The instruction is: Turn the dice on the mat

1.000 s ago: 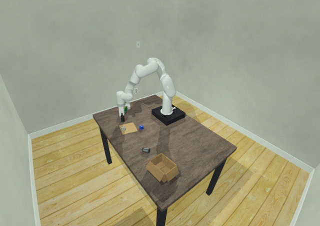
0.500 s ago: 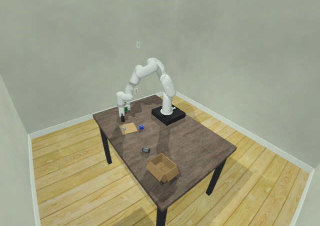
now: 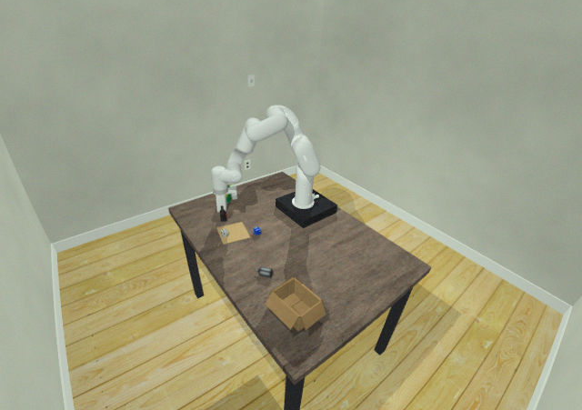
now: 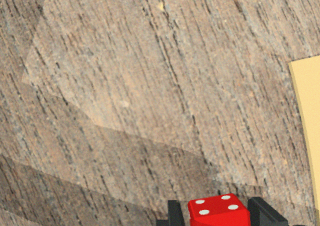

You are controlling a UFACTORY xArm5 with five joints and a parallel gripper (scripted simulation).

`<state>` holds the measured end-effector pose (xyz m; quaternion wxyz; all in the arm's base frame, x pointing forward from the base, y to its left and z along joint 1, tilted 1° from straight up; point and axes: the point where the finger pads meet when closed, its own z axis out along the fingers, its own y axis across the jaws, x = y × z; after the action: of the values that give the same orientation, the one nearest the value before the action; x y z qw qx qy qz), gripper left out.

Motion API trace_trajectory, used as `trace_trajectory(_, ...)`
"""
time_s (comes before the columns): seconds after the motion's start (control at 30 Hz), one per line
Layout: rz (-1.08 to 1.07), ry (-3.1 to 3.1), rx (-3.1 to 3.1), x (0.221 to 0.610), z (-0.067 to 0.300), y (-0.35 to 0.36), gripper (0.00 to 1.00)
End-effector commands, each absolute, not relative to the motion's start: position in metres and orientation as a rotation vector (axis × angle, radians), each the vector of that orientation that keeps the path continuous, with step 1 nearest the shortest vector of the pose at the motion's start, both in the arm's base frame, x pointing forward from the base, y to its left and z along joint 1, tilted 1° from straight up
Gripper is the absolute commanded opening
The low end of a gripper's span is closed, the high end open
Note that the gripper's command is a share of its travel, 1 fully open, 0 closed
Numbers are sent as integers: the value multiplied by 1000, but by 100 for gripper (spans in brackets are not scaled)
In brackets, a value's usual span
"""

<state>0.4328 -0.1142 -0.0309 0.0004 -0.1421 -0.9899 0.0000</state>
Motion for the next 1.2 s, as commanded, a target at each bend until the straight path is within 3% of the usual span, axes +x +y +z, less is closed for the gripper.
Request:
trace_trajectory(0.0,0,-3112,-447,434,-30,-115,47)
trace_trajectory(0.33,0,-3112,-447,434,-30,-115,47)
trace_trajectory(0.37,0,-3112,-447,434,-30,-115,27)
trace_trajectory(1.17,0,-3112,-447,434,-30,-115,27)
